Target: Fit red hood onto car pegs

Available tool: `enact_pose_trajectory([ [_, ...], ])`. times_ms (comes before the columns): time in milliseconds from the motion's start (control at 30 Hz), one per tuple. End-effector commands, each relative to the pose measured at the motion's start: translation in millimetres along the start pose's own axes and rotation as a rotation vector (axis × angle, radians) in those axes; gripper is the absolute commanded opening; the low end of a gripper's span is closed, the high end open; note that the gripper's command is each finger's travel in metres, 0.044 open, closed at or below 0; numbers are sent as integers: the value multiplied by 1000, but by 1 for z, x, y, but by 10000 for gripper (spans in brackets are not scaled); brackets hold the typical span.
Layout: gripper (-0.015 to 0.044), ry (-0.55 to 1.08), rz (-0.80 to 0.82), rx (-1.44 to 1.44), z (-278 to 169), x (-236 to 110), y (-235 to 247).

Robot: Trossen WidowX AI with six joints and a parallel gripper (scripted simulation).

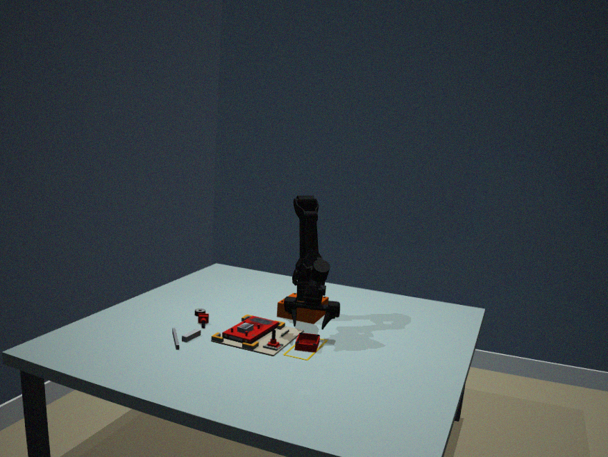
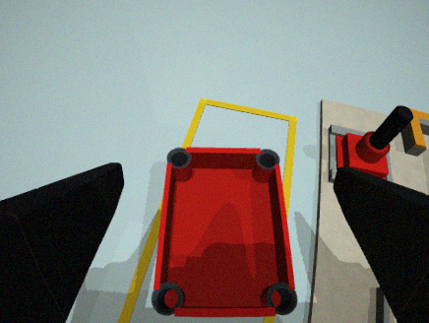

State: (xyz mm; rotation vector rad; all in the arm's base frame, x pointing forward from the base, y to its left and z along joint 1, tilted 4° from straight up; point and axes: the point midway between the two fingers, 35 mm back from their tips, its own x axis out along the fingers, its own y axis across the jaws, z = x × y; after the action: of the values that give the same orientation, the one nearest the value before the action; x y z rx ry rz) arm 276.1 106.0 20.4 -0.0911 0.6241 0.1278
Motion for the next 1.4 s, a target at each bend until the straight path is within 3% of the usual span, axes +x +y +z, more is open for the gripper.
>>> enact_pose_trajectory([
  [0, 440, 6, 2, -8, -5, 3, 0],
  [1367, 440, -2, 3, -5, -29, 19, 0],
])
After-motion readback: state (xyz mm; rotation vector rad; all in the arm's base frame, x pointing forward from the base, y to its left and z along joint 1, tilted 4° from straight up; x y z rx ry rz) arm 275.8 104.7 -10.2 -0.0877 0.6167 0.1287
